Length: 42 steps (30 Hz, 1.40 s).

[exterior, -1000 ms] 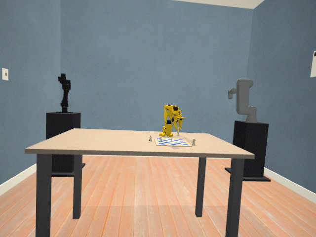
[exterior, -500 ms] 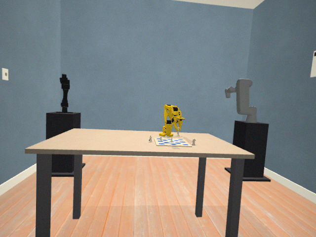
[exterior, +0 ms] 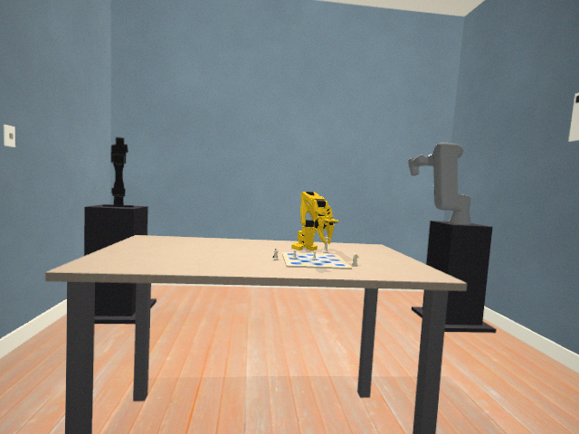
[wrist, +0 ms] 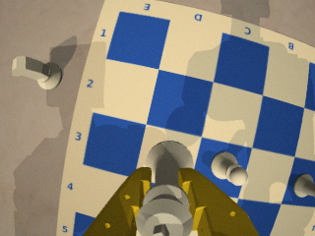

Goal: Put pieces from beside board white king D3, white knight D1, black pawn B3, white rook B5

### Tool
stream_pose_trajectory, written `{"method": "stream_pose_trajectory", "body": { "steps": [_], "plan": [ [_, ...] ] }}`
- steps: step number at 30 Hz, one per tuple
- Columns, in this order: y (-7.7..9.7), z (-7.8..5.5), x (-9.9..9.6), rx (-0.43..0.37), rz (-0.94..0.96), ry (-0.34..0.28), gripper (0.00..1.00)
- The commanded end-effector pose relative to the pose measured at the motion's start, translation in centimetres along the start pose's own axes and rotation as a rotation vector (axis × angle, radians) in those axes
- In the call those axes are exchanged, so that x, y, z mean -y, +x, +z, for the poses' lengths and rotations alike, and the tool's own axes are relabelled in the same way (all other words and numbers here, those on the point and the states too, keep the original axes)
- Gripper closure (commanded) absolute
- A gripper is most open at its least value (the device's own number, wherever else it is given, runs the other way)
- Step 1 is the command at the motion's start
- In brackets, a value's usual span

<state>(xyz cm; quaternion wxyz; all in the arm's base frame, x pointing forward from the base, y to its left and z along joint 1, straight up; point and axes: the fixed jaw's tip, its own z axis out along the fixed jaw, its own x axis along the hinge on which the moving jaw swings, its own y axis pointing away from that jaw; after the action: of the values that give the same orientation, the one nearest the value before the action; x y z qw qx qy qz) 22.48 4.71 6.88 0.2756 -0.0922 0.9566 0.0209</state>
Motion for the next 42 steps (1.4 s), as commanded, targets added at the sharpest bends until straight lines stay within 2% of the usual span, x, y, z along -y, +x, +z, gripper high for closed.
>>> {"method": "stream_pose_trajectory", "body": {
  "steps": [1,12,42],
  "plan": [
    [0.4,0.6,-0.2,-0.012,0.001,-0.005,1.00],
    [0.8,1.1,-0.2,-0.012,0.001,-0.005,1.00],
    [1.4,1.5,-0.2,-0.013,0.000,-0.005,1.00]
  ]
}}
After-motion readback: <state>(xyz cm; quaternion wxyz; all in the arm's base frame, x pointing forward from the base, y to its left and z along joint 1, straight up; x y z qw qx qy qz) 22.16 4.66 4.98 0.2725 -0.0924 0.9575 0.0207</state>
